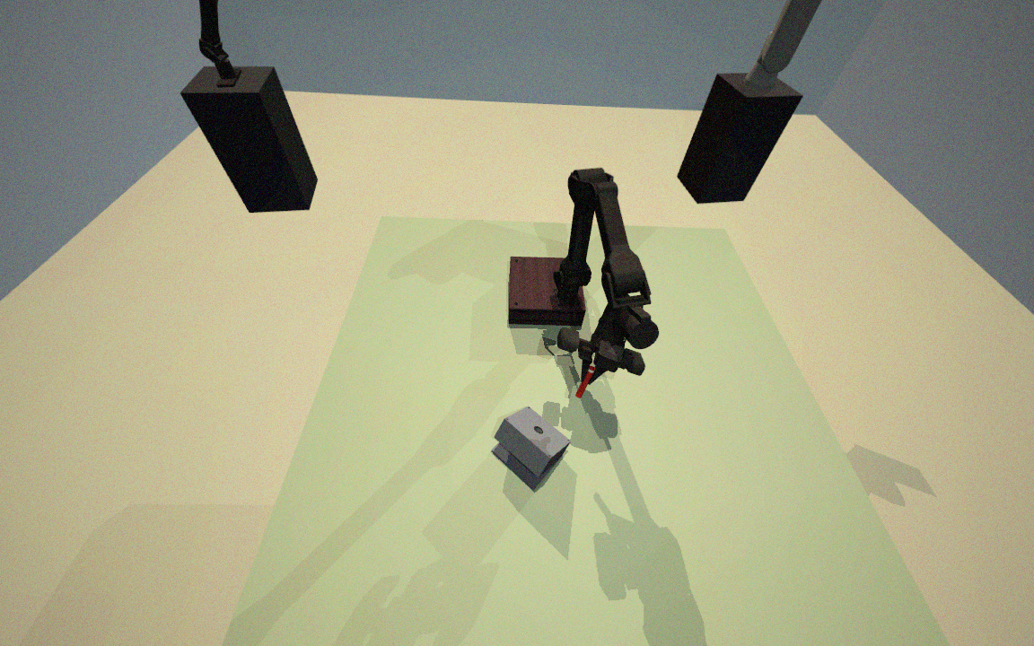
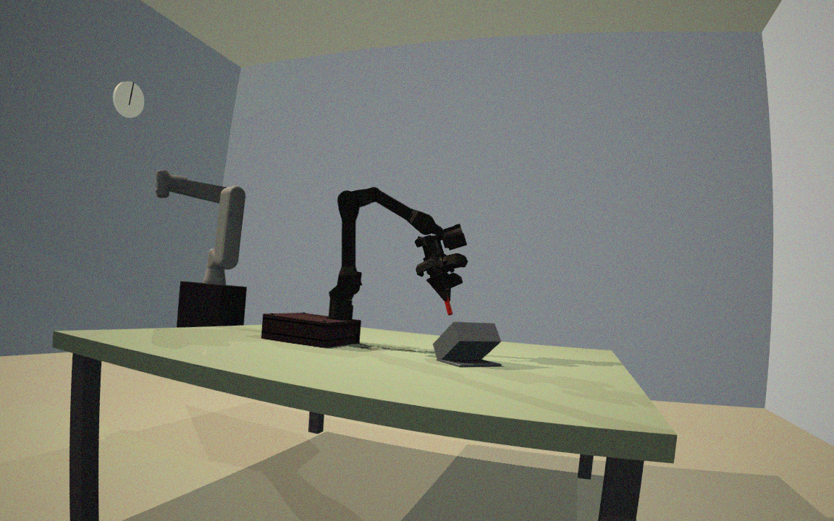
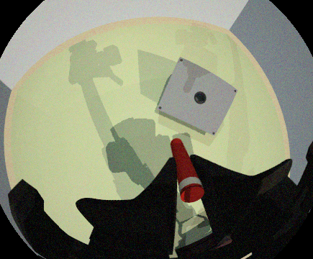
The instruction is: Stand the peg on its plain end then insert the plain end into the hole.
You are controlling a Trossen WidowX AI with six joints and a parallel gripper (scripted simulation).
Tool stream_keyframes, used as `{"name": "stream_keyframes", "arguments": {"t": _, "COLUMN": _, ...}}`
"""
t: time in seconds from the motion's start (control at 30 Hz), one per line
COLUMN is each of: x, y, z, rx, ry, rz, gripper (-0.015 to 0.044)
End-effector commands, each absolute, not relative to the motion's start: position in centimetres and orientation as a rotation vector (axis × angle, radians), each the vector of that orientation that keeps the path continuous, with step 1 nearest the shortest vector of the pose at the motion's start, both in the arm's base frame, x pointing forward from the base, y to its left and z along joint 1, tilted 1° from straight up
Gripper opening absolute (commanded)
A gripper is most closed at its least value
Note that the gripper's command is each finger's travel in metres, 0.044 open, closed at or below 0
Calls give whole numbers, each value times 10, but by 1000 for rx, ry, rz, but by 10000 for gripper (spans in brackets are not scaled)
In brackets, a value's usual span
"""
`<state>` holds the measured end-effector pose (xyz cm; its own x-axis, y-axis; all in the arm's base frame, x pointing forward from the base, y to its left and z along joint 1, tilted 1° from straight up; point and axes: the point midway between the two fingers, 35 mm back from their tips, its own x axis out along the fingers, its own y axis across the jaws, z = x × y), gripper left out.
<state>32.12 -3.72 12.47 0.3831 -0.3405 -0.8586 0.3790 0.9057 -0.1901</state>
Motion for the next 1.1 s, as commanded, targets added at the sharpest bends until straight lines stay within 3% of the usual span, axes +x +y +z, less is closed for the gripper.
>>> {"name": "stream_keyframes", "arguments": {"t": 0.0, "x": 325, "y": -49, "z": 130, "rx": 15, "ry": 1057, "rz": -486, "gripper": 0}}
{"name": "stream_keyframes", "arguments": {"t": 1.07, "x": 348, "y": -98, "z": 116, "rx": -43, "ry": 990, "rz": -566, "gripper": 0}}
